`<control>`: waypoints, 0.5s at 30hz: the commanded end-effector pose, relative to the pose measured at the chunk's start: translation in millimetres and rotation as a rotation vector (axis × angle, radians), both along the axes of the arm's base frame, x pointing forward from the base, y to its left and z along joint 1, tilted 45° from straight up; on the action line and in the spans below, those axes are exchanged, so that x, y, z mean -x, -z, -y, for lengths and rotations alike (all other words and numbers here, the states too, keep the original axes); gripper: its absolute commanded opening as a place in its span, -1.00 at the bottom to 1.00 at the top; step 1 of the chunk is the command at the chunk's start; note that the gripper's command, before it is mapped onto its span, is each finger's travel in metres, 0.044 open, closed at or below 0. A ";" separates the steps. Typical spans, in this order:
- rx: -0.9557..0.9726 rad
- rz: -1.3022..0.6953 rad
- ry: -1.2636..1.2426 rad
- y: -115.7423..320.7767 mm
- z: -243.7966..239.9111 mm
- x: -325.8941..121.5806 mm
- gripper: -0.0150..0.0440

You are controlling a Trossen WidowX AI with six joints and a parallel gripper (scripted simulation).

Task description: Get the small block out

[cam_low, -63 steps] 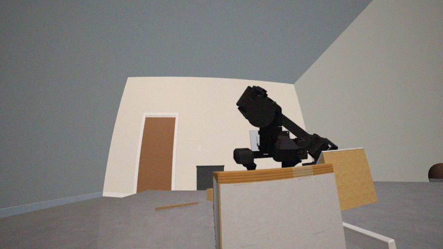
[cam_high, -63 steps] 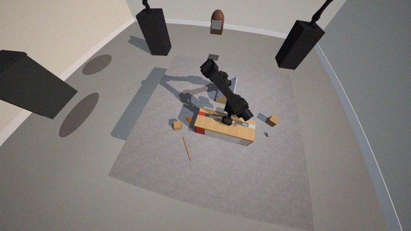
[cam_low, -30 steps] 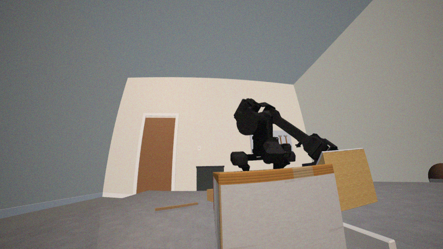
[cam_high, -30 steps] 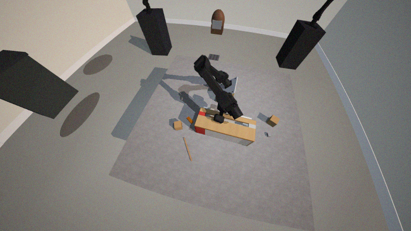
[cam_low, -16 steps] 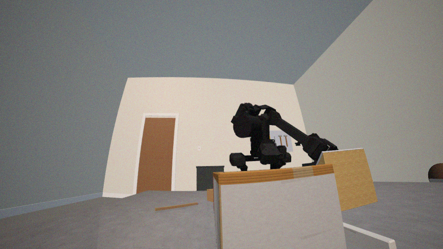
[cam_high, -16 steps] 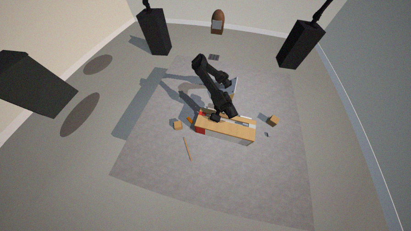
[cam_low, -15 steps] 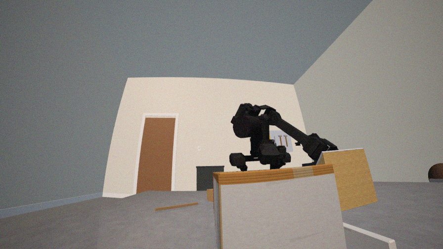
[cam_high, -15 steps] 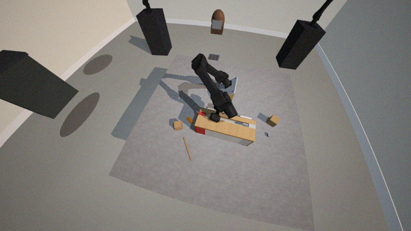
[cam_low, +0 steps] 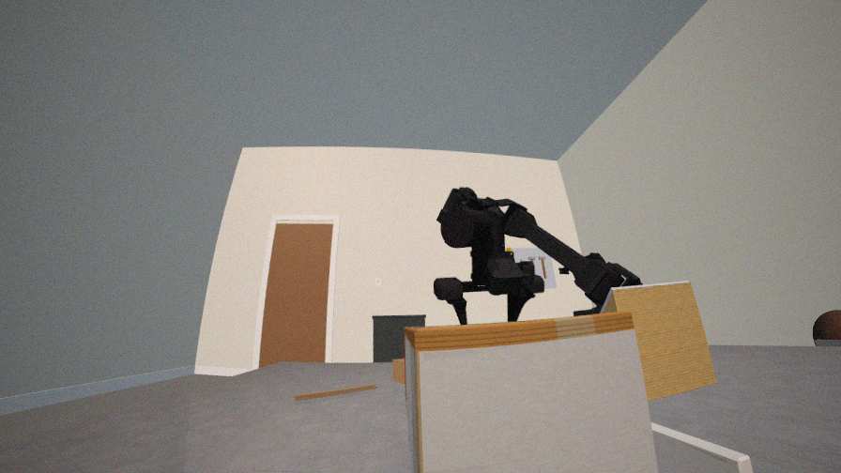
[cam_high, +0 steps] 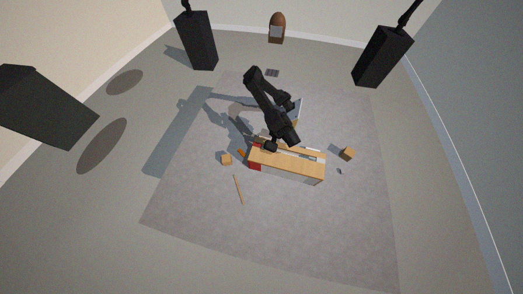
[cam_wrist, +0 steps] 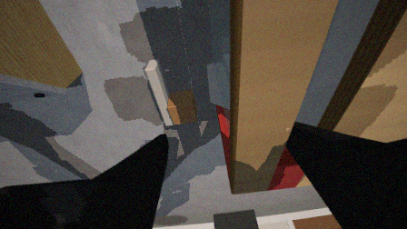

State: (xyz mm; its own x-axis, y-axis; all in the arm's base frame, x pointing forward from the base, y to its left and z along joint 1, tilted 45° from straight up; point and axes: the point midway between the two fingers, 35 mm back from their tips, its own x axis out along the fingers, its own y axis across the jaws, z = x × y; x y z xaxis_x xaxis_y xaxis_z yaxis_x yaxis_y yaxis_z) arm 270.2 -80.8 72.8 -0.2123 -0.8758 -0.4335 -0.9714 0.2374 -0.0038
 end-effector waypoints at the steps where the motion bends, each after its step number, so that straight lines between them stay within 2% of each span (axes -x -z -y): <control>1: -0.001 0.016 -0.008 -21.8 -26.9 -7.1 0.86; 6: -0.001 0.017 -0.022 -20.1 -26.5 -8.2 0.86; 8: -0.021 -0.014 -0.046 -22.3 -25.7 -6.7 0.69; 11: -0.103 -0.144 -0.158 -31.2 -22.3 -0.5 0.47; 15: -0.195 -0.323 -0.338 -42.5 -17.6 8.5 0.47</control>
State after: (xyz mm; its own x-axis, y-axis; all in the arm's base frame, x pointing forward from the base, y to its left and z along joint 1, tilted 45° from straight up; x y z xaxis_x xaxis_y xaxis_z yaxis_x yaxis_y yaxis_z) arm 270.0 -59.9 105.4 -0.1349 -0.8540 -0.5025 -0.9813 0.0449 0.1872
